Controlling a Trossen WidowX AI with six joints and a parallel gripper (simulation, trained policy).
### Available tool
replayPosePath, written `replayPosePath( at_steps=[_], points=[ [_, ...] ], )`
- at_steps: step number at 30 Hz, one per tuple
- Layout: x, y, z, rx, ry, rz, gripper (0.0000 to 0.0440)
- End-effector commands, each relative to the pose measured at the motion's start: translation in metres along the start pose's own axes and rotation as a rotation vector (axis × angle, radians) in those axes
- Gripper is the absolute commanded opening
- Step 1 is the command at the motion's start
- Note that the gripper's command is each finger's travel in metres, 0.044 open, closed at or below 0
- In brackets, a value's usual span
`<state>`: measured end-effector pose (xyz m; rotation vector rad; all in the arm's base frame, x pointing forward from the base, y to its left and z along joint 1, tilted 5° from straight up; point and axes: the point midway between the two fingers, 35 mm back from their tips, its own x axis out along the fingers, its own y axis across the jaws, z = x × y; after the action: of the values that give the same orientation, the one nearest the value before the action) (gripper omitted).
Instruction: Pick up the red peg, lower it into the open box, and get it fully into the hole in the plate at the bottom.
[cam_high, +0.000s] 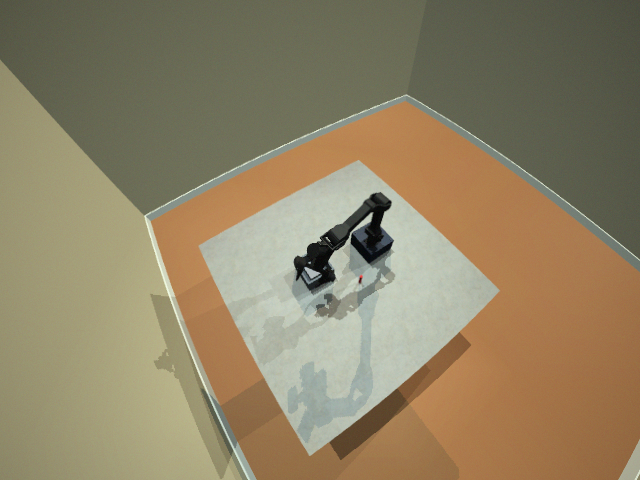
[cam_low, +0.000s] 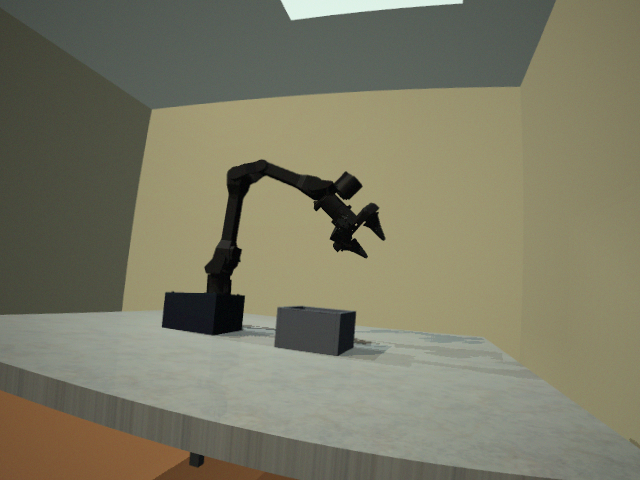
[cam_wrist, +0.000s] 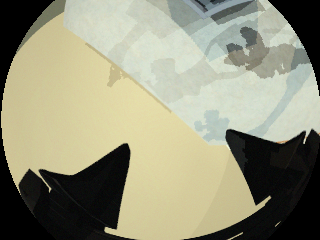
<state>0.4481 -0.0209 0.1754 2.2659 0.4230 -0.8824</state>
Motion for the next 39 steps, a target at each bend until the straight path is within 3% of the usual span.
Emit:
replayPosePath(
  at_steps=[1,22,39],
  points=[
    [-0.002,-0.024,0.002,-0.081,-0.053,-0.049,0.0440],
    [-0.044,-0.159,0.029,-0.678,-0.321,-0.409,0.0440],
    [-0.068,-0.220,0.086,-1.038,-0.471,-0.699,0.0440]
  ],
)
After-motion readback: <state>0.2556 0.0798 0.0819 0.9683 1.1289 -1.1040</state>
